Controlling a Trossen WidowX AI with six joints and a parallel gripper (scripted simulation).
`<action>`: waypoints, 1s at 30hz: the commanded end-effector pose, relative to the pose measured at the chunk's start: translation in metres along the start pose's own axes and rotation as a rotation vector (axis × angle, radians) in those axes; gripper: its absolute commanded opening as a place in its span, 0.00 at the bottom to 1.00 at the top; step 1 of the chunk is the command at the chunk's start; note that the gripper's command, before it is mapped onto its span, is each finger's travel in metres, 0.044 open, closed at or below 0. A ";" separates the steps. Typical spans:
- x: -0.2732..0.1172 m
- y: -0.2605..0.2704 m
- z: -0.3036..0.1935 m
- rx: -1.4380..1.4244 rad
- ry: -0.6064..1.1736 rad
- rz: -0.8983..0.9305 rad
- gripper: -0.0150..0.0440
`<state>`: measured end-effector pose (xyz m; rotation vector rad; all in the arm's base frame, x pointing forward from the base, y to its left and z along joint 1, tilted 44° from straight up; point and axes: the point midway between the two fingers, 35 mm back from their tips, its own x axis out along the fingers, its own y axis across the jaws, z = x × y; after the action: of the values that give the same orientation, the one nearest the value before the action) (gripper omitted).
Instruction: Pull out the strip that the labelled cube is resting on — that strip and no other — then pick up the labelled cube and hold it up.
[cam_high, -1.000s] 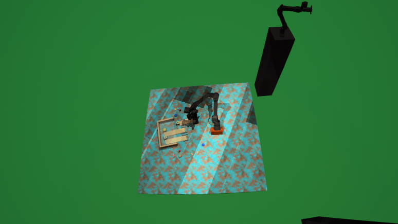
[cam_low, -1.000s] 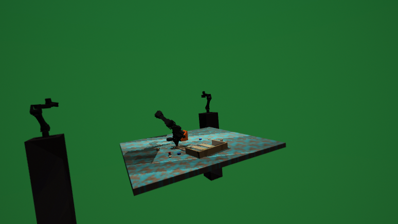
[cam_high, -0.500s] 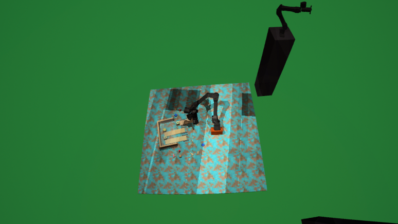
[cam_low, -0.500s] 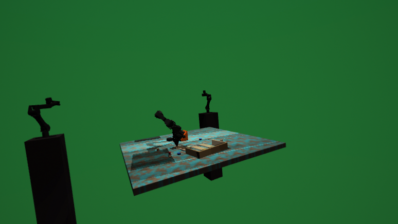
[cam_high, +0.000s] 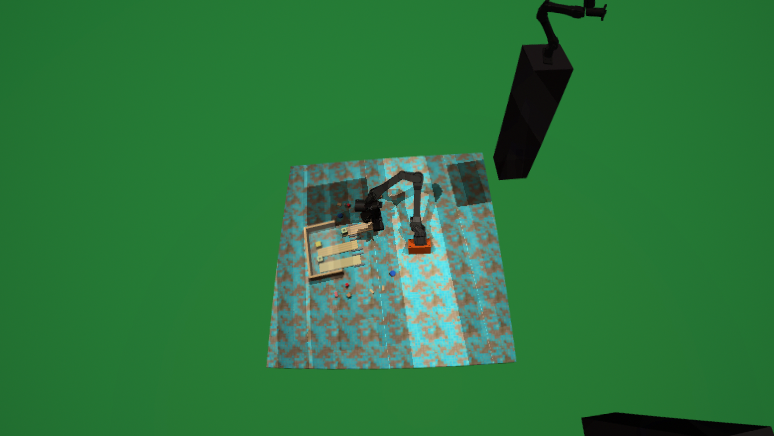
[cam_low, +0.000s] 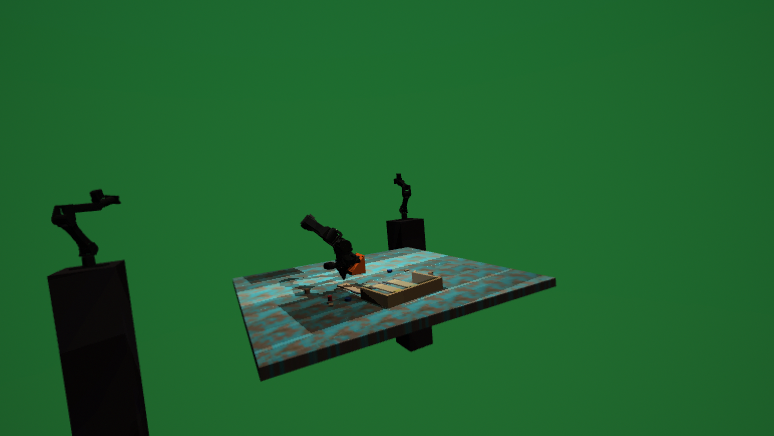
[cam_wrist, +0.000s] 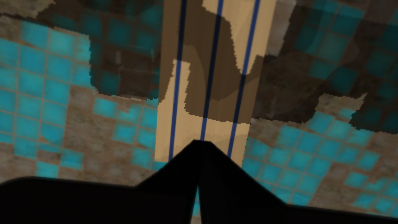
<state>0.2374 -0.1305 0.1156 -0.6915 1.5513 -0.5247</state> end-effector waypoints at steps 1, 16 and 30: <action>-0.013 -0.001 0.002 0.003 0.009 -0.002 0.25; -0.018 0.002 0.056 -0.136 0.007 -0.001 0.88; -0.025 0.003 0.107 -0.134 0.005 -0.001 1.00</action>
<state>0.3326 -0.1053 0.1224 -0.7939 1.5969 -0.4244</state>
